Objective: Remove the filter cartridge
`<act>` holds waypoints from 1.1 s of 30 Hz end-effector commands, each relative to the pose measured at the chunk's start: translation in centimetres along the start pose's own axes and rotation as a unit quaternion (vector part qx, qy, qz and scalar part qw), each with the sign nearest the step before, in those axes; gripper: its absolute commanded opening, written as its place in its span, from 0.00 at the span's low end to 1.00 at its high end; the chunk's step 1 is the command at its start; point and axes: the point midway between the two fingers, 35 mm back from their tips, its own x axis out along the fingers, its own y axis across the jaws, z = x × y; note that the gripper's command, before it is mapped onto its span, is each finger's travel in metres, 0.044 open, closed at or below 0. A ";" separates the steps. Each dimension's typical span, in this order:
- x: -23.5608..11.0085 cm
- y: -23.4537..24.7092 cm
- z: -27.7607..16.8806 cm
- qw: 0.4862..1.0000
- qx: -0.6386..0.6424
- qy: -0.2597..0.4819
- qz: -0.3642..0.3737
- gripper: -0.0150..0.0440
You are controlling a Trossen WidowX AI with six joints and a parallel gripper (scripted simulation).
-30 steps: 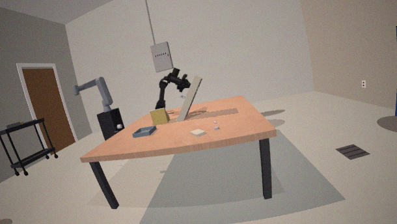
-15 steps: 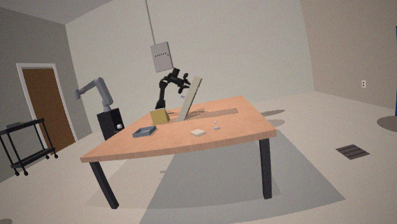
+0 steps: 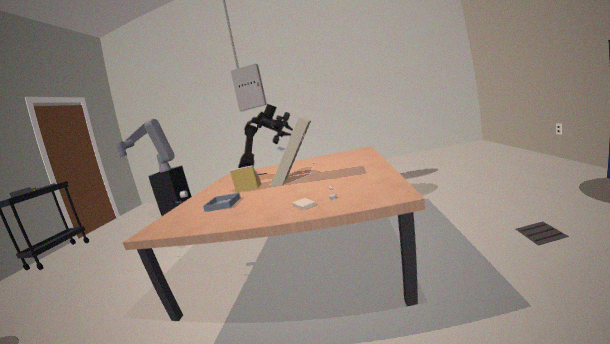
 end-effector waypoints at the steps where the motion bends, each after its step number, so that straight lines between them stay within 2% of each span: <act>1: 0.6 0.0 0.0 0.996 -0.091 -0.003 -0.006 0.25; 10: 0.6 0.0 0.0 0.969 -0.246 -0.002 -0.006 0.25; 20: 0.6 0.0 0.0 0.914 -0.406 -0.001 -0.007 0.25; 25: 0.3 0.0 0.0 0.923 -0.385 -0.001 -0.008 0.25; 33: -3.0 -0.2 0.5 0.931 -0.366 -0.001 -0.015 0.25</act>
